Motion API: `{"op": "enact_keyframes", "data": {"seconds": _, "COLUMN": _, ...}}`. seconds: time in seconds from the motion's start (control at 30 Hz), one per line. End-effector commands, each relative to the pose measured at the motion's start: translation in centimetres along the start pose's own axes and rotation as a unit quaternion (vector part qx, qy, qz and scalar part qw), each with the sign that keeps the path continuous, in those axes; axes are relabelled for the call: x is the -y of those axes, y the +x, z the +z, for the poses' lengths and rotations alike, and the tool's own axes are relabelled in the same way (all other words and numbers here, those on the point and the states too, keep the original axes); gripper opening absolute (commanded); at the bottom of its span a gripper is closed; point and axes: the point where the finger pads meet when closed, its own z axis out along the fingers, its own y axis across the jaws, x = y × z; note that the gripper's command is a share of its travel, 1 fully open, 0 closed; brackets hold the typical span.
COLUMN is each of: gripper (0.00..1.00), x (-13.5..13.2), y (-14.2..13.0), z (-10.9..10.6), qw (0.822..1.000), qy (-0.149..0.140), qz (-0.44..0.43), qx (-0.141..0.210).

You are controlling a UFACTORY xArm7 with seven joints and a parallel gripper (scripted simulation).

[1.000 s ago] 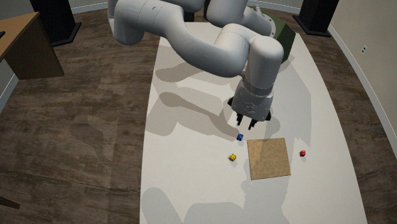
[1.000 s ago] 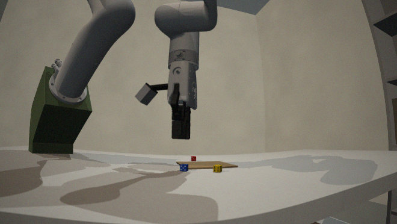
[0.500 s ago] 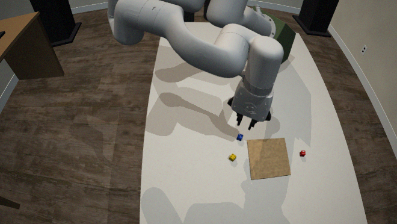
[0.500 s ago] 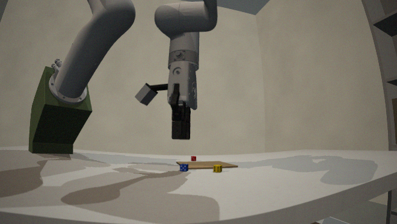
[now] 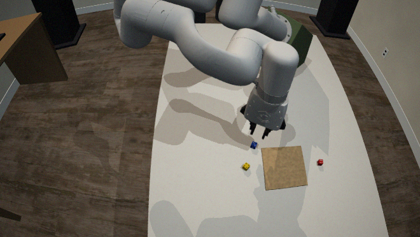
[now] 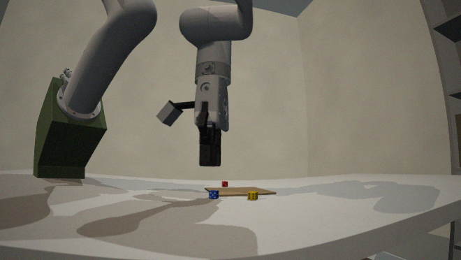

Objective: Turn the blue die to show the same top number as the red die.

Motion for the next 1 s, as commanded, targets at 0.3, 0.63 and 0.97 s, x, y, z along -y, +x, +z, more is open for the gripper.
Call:
{"op": "enact_keyframes", "data": {"seconds": 0.3, "gripper": 0.31, "x": 0.0, "y": 0.0, "z": 1.5, "qw": 1.0, "qy": 0.0, "qz": 0.0, "qx": 0.001}}
{"op": "enact_keyframes", "data": {"seconds": 0.63, "gripper": 0.31, "x": 0.0, "y": -0.1, "z": 3.1, "qw": 1.0, "qy": 0.0, "qz": 0.0, "qx": 0.001}}
{"op": "enact_keyframes", "data": {"seconds": 0.97, "gripper": 0.31, "x": 0.1, "y": -0.1, "z": 3.9, "qw": 1.0, "qy": 0.0, "qz": 0.0, "qx": 0.001}}
